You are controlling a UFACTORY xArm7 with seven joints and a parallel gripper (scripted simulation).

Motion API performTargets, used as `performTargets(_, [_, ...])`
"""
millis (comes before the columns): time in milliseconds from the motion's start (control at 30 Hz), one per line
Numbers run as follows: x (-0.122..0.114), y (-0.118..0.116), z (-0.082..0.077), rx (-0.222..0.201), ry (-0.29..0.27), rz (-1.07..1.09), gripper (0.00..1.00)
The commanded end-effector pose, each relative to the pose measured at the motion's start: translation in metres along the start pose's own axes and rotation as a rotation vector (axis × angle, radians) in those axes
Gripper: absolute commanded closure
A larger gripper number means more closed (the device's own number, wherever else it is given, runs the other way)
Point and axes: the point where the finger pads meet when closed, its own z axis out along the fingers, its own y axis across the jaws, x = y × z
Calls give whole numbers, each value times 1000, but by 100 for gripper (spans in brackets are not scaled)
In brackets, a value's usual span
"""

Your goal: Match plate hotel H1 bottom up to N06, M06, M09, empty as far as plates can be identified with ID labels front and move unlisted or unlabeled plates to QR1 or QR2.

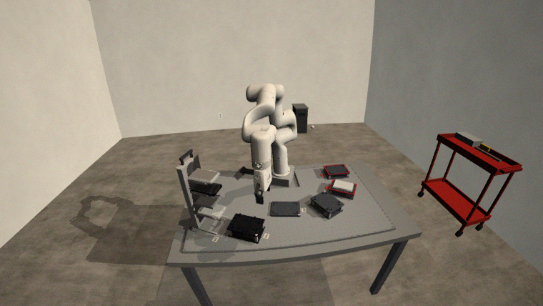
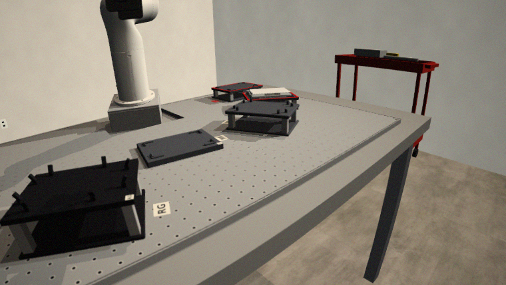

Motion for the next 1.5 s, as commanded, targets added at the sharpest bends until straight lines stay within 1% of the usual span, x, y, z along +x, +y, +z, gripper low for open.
performTargets(0, [0, 0, -2, 2, 0, 0, 0])
performTargets(233, [0, 0, -2, 2, 0, 0, 0])
performTargets(633, [0, 0, 18, 2, 0, 0, 0])
performTargets(700, [0, 0, 18, 2, 0, 0, 0])
performTargets(1200, [0, 0, 44, 2, 0, 0, 0])
performTargets(1267, [0, 0, 44, 2, 0, 0, 0])
performTargets(1467, [0, 0, 54, 2, 0, 0, 0])
